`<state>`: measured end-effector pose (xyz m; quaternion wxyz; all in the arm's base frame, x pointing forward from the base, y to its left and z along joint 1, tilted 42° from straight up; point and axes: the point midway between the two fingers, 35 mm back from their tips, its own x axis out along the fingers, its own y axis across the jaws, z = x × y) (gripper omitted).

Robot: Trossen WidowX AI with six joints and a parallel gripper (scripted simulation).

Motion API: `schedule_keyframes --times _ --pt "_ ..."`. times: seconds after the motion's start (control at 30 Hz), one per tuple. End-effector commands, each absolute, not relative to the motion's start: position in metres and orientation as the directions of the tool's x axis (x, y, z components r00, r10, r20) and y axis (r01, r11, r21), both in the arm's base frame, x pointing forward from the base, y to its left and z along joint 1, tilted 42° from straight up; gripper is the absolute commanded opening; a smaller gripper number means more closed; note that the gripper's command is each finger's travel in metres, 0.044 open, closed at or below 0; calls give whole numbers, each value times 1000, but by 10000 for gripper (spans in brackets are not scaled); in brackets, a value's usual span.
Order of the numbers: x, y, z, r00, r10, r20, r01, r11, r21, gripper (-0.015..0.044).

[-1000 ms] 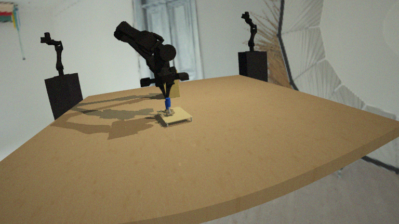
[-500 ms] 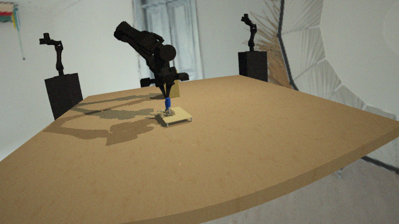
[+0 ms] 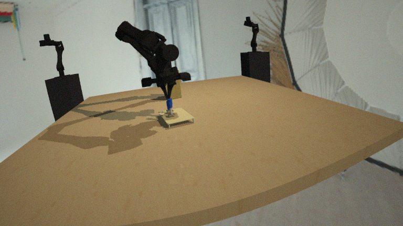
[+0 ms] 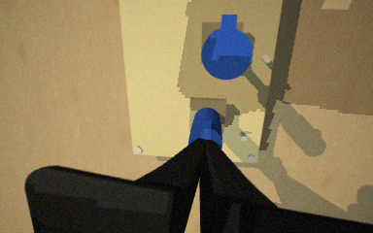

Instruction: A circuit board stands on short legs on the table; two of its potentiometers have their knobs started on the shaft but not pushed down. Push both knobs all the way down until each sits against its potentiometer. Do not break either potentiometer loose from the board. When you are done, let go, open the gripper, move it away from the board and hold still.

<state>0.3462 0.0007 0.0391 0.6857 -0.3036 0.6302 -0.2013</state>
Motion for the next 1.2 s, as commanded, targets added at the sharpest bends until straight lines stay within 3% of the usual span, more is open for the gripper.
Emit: schedule_keyframes --times 0.0,0.13,0.4,0.67,1.17 --pt "347 5 44 129 -659 -741 -104 734 -671 0" --pt "346 9 48 129 -659 -741 -104 734 -671 0" --pt "345 6 45 124 -660 -741 -108 733 -671 210" --pt "377 38 76 129 -658 -742 -104 735 -670 0" --pt "389 37 73 131 -658 -741 -102 735 -670 0"
